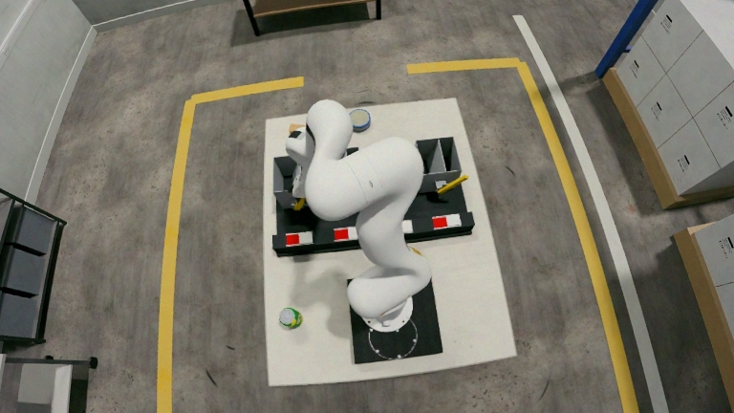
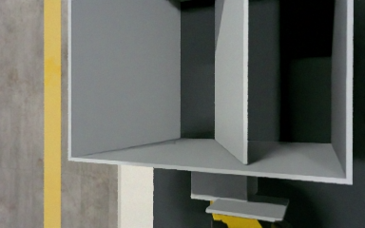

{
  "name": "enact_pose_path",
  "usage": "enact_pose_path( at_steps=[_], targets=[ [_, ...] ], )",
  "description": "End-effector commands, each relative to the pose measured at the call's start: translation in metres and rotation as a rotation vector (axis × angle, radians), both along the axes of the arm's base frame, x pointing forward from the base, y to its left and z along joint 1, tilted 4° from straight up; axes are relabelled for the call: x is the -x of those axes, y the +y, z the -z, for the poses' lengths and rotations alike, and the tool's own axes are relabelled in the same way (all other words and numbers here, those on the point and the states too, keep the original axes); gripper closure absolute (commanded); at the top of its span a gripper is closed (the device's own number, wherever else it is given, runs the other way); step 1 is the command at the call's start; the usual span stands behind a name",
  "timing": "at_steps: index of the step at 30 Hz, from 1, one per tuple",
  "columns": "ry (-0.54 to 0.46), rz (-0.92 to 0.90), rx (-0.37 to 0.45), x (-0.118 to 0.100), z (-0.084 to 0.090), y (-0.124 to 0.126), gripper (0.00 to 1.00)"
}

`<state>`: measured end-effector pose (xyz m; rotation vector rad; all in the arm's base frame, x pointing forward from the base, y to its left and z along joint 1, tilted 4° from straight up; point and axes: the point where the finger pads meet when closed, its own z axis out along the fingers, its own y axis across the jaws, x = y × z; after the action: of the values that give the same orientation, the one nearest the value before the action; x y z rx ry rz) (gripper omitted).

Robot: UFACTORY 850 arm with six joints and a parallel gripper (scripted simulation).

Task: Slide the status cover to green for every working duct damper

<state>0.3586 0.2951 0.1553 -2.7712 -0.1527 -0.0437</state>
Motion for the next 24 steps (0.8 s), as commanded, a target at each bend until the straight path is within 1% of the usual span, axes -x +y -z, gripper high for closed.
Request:
enact_pose_path(
  at_steps=[1,14,24],
  targets=[
    [-0.001,0.000,0.004,-0.0004,-0.0007,0.0008,0.81],
    [-0.005,0.002,0.040,0.0000,-0.0019,0.0042,0.81],
    [-0.011,0.005,0.096,0.0006,-0.0036,0.0097,0.81]
  ],
)
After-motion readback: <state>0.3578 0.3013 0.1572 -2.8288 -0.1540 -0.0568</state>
